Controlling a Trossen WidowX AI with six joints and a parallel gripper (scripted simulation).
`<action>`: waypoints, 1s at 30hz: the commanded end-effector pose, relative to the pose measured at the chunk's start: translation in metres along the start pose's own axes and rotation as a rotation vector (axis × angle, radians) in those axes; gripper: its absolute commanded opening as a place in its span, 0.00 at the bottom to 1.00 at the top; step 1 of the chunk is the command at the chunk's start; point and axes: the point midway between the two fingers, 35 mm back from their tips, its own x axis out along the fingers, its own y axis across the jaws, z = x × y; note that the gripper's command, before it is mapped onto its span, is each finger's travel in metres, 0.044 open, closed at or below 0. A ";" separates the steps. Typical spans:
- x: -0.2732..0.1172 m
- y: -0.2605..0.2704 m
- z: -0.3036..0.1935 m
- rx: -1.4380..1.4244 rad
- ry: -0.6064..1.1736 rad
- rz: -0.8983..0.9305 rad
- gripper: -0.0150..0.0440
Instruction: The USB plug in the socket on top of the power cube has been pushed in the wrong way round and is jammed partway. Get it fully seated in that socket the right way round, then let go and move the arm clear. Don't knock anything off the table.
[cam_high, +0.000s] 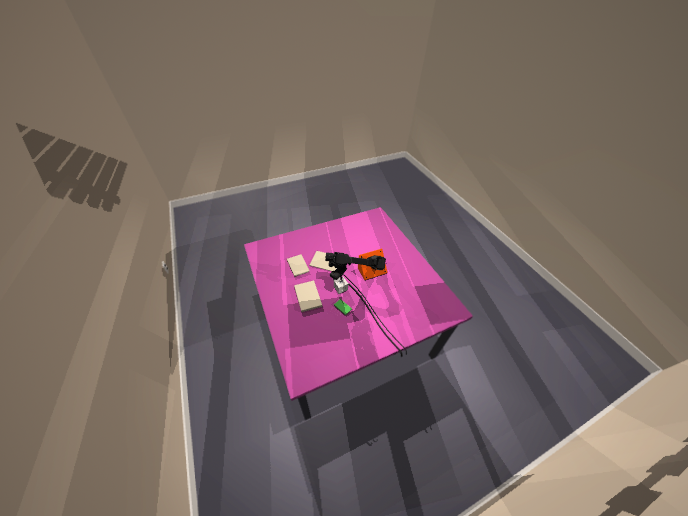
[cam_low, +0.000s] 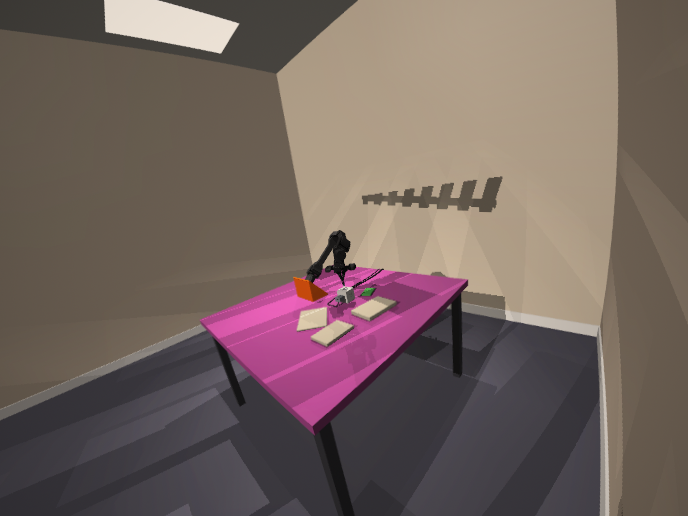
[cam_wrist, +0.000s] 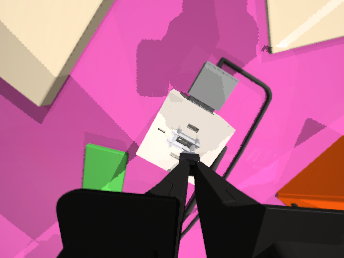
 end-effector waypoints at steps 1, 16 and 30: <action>0.000 0.000 0.000 -0.106 -0.001 0.000 0.25; 0.000 0.000 0.000 -0.499 0.000 0.000 0.25; 0.000 0.000 0.000 -0.865 0.000 0.000 0.25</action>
